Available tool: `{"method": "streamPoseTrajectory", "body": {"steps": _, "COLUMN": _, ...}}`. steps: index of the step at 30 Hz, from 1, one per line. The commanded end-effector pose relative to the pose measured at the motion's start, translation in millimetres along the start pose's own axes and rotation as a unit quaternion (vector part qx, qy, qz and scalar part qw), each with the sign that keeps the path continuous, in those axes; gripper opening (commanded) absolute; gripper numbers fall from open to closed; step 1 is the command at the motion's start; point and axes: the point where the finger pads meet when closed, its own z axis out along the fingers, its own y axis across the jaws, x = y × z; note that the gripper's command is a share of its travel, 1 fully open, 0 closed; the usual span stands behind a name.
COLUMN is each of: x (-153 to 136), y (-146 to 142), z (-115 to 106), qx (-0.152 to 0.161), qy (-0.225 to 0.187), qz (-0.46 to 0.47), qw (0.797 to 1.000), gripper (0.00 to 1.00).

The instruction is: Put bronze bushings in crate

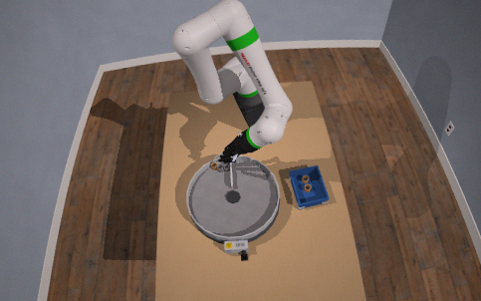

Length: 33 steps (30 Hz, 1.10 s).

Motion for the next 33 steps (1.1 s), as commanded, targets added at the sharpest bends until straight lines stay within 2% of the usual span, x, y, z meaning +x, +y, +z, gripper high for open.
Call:
{"method": "streamPoseTrajectory", "body": {"steps": 1, "x": -15.0, "y": 5.5, "z": 13.3, "qx": -0.026, "qy": 0.006, "qz": -0.019, "qw": 0.999, "gripper": 0.07}}
{"method": "streamPoseTrajectory", "body": {"steps": 33, "x": -19.5, "y": 5.1, "z": 17.4, "qx": -0.033, "qy": 0.006, "qz": -0.028, "qw": 0.999, "gripper": 0.07}}
